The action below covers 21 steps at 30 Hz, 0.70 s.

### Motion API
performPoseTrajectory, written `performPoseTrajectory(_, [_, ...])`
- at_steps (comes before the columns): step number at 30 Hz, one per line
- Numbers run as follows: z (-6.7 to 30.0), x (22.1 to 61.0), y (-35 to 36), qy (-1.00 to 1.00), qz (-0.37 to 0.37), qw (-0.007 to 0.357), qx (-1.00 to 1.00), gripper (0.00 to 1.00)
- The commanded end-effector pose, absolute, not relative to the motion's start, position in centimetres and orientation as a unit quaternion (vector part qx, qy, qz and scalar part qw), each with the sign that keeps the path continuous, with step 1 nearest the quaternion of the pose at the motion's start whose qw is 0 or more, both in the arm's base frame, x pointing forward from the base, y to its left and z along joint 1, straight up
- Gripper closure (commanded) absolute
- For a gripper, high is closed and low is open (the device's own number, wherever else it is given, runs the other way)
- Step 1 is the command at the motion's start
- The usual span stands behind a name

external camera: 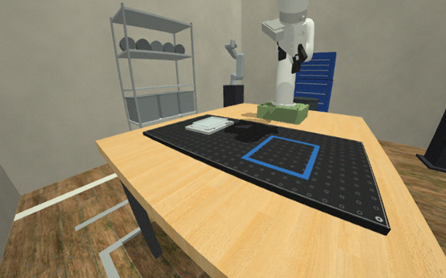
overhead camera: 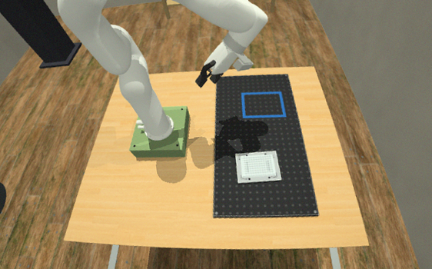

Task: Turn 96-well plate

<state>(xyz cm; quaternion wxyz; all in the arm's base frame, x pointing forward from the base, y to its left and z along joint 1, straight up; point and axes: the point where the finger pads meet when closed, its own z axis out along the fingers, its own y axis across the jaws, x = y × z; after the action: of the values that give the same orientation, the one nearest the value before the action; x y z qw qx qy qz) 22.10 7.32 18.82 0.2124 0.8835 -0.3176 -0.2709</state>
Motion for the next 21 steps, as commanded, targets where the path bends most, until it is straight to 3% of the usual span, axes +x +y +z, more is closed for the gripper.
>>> performPoseTrajectory(1, [18.9,22.2,7.3,-0.318,-0.270,0.211,0.884,0.00])
performPoseTrajectory(17, [18.9,22.2,7.3,-0.318,-0.270,0.211,0.884,0.00])
performPoseTrajectory(21, [19.0,24.2,7.1,-0.286,-0.252,0.168,0.909,0.00])
